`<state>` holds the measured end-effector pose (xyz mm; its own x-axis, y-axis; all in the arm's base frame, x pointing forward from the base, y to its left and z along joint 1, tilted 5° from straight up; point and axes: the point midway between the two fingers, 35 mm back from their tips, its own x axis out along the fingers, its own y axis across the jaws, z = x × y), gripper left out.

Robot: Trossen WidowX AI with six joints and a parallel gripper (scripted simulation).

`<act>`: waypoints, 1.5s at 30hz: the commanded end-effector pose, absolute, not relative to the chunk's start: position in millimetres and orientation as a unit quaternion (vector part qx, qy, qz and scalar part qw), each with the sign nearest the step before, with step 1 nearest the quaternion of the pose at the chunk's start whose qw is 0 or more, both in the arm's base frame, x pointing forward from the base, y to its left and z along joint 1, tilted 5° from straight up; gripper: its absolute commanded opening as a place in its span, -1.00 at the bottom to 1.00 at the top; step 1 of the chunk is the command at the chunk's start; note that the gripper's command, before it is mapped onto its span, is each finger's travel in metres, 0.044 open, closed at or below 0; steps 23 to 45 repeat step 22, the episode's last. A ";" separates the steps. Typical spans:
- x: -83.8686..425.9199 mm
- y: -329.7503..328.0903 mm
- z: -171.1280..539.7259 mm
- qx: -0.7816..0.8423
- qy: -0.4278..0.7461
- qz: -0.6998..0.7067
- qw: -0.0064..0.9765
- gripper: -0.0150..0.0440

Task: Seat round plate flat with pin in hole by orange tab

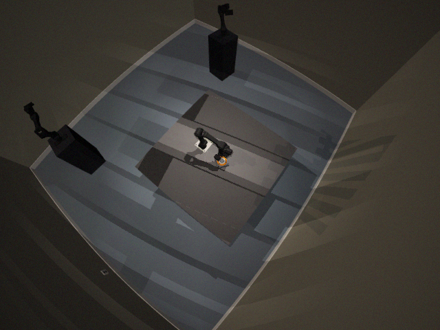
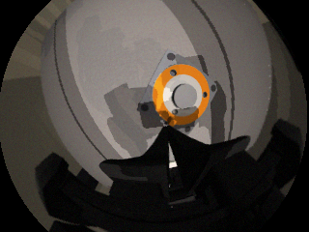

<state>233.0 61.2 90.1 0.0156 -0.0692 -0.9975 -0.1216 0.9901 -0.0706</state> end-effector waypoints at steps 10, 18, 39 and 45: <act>233.8 63.6 109.2 -0.069 0.699 0.020 0.712 -0.49; 233.8 63.6 109.2 -0.069 0.699 0.020 0.712 -0.49; 233.8 63.6 109.2 -0.069 0.699 0.020 0.712 -0.49; 233.8 63.6 109.2 -0.069 0.699 0.020 0.712 -0.49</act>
